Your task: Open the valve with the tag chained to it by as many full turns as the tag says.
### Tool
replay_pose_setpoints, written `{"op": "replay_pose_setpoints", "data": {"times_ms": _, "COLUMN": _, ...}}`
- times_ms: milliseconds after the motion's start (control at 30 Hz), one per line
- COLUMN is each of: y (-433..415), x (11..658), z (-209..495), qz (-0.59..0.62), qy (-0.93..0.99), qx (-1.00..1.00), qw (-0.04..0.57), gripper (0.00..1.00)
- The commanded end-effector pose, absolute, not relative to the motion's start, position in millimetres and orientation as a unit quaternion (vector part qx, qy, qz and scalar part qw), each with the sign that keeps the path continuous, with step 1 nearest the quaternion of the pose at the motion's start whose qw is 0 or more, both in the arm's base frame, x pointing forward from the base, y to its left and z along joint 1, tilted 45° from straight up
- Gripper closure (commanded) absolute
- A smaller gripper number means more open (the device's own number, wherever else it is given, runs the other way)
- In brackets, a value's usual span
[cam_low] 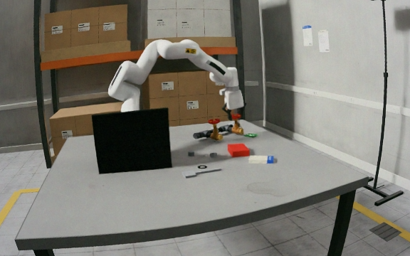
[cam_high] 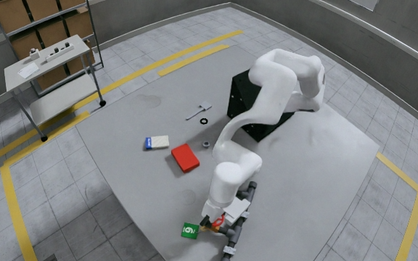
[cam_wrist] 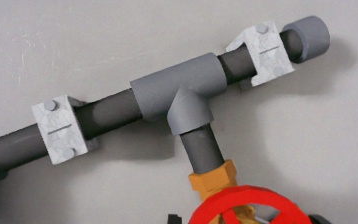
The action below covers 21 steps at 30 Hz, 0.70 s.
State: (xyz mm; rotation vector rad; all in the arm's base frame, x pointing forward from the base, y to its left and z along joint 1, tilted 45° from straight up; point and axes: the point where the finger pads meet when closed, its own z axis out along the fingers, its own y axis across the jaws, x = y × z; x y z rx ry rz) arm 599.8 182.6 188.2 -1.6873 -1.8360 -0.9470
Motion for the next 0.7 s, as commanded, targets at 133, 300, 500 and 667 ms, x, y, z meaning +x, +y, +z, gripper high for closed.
{"op": "replay_pose_setpoints", "data": {"times_ms": 133, "y": 181.6, "x": 600.9, "z": 189.5, "qz": -0.346, "qy": -0.668, "qx": -0.615, "qw": 0.234, "gripper": 1.00}}
{"op": "replay_pose_setpoints", "data": {"times_ms": 300, "y": 181.6, "x": 600.9, "z": 189.5, "qz": -0.346, "qy": -0.668, "qx": -0.615, "qw": 0.234, "gripper": 1.00}}
{"op": "replay_pose_setpoints", "data": {"times_ms": 500, "y": 181.6, "x": 600.9, "z": 189.5, "qz": -0.349, "qy": -0.675, "qx": -0.608, "qw": 0.230, "gripper": 1.00}}
{"op": "replay_pose_setpoints", "data": {"times_ms": 667, "y": 181.6, "x": 600.9, "z": 189.5, "qz": -0.358, "qy": -0.699, "qx": -0.581, "qw": 0.216, "gripper": 1.00}}
